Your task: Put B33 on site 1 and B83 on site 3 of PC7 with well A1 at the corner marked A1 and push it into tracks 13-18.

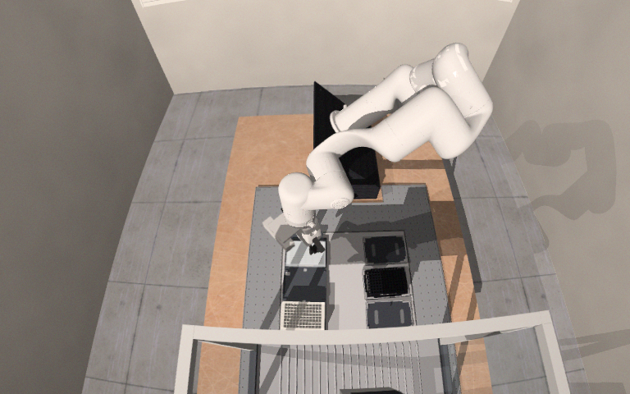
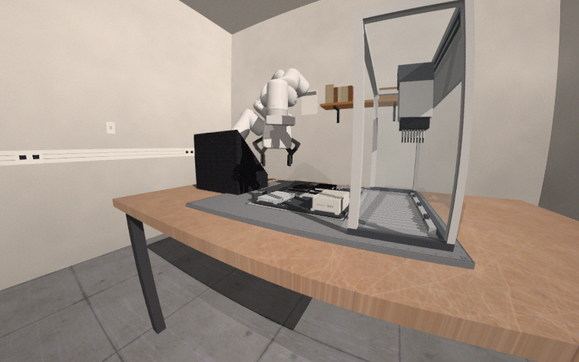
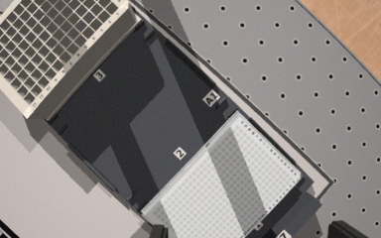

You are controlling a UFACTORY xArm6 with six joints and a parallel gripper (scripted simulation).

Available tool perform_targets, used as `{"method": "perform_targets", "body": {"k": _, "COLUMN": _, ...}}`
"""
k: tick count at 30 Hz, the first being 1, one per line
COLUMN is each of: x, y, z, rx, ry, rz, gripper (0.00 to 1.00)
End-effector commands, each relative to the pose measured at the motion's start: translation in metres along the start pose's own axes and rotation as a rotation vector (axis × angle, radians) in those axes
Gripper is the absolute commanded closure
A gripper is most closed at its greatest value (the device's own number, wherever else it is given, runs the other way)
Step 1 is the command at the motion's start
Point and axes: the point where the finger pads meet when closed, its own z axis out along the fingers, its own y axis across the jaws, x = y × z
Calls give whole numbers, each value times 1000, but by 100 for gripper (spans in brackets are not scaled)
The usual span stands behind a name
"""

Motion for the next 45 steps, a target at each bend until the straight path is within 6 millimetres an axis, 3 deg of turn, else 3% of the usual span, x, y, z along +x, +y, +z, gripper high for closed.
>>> {"method": "perform_targets", "body": {"k": 1, "x": 1, "y": -1, "z": -2, "rx": 11, "ry": 10, "rz": -187, "gripper": 0}}
{"method": "perform_targets", "body": {"k": 21, "x": 1, "y": -1, "z": -2, "rx": 7, "ry": 13, "rz": -787, "gripper": 0}}
{"method": "perform_targets", "body": {"k": 27, "x": 1, "y": -1, "z": -1, "rx": 7, "ry": 13, "rz": -824, "gripper": 0}}
{"method": "perform_targets", "body": {"k": 38, "x": 0, "y": -56, "z": 2, "rx": 5, "ry": 14, "rz": -1191, "gripper": 0}}
{"method": "perform_targets", "body": {"k": 40, "x": 0, "y": -56, "z": 2, "rx": 5, "ry": 14, "rz": -1191, "gripper": 0}}
{"method": "perform_targets", "body": {"k": 45, "x": -1, "y": -81, "z": 4, "rx": 4, "ry": 15, "rz": -1358, "gripper": 0}}
